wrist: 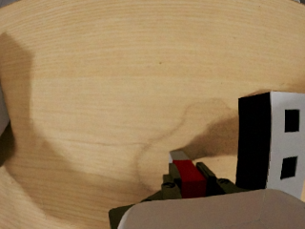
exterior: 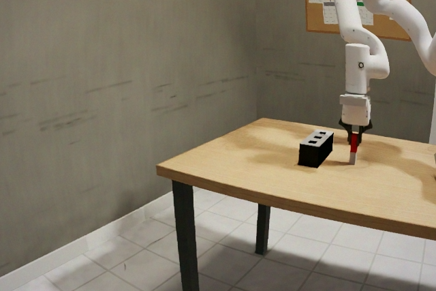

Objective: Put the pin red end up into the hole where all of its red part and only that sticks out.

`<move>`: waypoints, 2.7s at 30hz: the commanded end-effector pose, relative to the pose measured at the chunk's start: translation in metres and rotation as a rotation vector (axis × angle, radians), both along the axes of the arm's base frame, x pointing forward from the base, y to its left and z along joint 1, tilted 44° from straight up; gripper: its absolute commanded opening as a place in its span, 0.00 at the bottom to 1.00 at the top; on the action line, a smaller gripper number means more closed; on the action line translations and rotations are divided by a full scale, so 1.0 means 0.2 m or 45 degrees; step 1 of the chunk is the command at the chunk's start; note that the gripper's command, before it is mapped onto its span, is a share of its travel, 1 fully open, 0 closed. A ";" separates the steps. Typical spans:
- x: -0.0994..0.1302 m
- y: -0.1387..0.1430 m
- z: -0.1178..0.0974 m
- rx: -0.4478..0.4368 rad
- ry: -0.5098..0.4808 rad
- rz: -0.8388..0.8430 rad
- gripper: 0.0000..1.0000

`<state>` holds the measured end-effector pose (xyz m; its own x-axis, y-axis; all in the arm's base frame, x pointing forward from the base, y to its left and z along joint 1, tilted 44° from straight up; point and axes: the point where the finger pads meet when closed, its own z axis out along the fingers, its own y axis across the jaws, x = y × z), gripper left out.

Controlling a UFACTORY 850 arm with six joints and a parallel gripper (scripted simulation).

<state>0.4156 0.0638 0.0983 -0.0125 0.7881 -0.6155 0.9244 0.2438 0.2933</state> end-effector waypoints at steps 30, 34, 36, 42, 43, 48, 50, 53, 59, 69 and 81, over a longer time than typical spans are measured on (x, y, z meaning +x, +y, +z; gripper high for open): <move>-0.04 0.06 0.07 0.001 -0.001 0.001 0.00; -0.04 0.06 0.07 0.001 -0.001 0.001 0.00; -0.04 0.06 0.07 0.001 -0.001 0.001 0.00; -0.07 0.10 0.13 0.001 -0.001 0.001 0.00; -0.07 0.10 0.13 0.001 -0.001 0.001 0.00; -0.07 0.10 0.13 0.001 -0.001 0.001 0.00; -0.07 0.10 0.13 0.001 -0.001 0.001 0.00; -0.07 0.10 0.13 0.001 -0.001 0.001 0.00; -0.09 0.14 0.18 0.001 -0.001 0.001 0.00; -0.09 0.14 0.18 0.001 -0.001 0.001 0.00; -0.29 0.42 0.54 0.000 -0.001 0.001 0.00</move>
